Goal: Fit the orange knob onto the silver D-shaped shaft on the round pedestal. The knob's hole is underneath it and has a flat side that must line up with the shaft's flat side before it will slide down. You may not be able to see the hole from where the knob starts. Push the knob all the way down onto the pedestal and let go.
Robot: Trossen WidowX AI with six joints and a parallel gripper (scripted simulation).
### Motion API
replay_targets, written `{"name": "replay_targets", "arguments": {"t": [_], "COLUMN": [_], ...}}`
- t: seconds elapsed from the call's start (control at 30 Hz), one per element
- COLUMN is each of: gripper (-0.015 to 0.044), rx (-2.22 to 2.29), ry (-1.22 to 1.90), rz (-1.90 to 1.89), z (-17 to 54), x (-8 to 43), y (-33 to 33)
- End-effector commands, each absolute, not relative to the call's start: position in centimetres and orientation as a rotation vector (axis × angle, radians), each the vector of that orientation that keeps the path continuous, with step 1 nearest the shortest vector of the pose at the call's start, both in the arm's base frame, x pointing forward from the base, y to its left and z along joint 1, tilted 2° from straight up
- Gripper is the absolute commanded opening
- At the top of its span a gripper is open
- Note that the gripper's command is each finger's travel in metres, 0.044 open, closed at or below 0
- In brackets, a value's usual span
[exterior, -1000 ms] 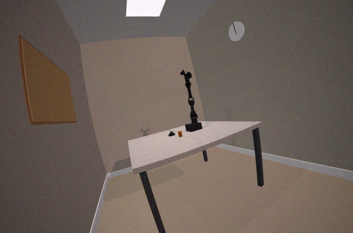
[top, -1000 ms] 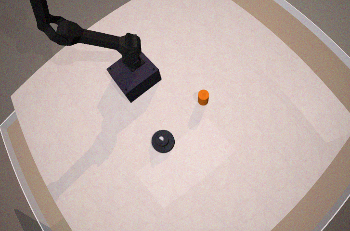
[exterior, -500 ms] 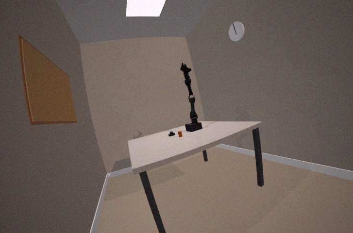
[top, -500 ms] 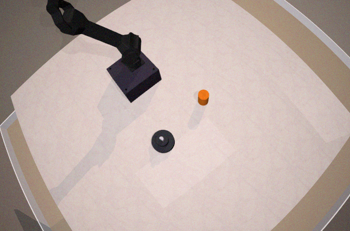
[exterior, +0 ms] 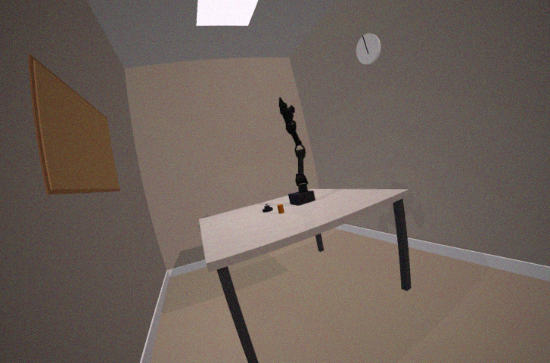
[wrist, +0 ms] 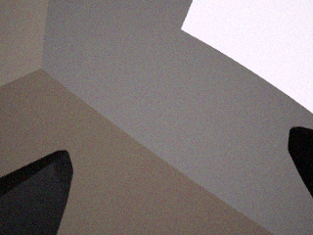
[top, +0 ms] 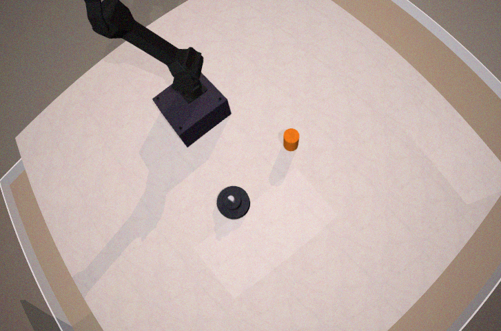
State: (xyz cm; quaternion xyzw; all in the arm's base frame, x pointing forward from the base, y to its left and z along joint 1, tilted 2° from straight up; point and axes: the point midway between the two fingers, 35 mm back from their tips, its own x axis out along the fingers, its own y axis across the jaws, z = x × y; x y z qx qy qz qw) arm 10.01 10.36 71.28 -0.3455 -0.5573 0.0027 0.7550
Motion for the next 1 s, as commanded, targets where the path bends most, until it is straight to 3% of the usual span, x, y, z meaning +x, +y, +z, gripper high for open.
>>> {"name": "replay_targets", "arguments": {"t": [0.0,0.53,0.97], "gripper": [0.044,0.044,0.044], "rx": [-0.731,-0.456,-0.082], "ry": [-1.049,-0.225,0.62], "rz": [0.201,0.617,0.521], "z": [67.7,48.8,28.3], "x": [15.3,30.3,35.1], "y": [14.6,22.7,21.8]}}
